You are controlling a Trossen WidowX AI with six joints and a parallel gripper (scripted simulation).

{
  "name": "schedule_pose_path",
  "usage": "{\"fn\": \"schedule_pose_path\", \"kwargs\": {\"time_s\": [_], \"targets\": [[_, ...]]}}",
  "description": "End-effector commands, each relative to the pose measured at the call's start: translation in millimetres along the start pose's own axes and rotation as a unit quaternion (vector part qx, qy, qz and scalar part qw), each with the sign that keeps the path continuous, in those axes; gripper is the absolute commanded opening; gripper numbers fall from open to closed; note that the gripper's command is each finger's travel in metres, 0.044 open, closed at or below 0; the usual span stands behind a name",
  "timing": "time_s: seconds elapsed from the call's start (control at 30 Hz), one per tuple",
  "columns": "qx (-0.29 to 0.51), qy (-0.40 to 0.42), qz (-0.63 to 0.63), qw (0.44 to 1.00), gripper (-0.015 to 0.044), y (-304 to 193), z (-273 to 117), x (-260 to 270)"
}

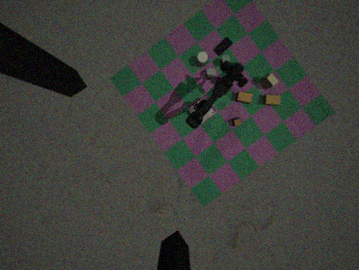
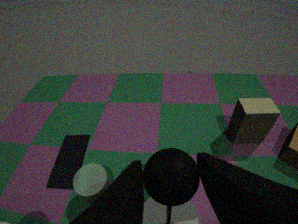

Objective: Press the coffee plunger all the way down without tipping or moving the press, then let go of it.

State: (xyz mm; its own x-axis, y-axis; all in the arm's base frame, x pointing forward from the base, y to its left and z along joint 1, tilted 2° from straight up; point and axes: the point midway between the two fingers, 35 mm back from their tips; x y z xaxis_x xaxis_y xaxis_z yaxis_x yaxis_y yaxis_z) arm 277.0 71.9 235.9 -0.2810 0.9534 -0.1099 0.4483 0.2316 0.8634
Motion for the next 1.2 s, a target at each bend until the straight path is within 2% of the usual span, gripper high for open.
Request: {"fn": "schedule_pose_path", "kwargs": {"time_s": [0.0,1.17], "targets": [[0.005,0.001,-0.001,1.0,0.0127,-7,6,1],[0.004,0.001,-0.001,1.0,0.0127,-53,42,6]]}}
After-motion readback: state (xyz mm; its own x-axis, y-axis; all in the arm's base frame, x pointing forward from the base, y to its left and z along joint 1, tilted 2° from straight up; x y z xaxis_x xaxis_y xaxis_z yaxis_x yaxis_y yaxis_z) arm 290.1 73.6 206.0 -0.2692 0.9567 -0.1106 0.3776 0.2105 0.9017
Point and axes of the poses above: the point midway between the two fingers, 35 mm back from their tips, its own z axis out along the fingers, its own x axis across the jaws, y = z × x, and after that the axes turned 6 degrees about -z, right-handed
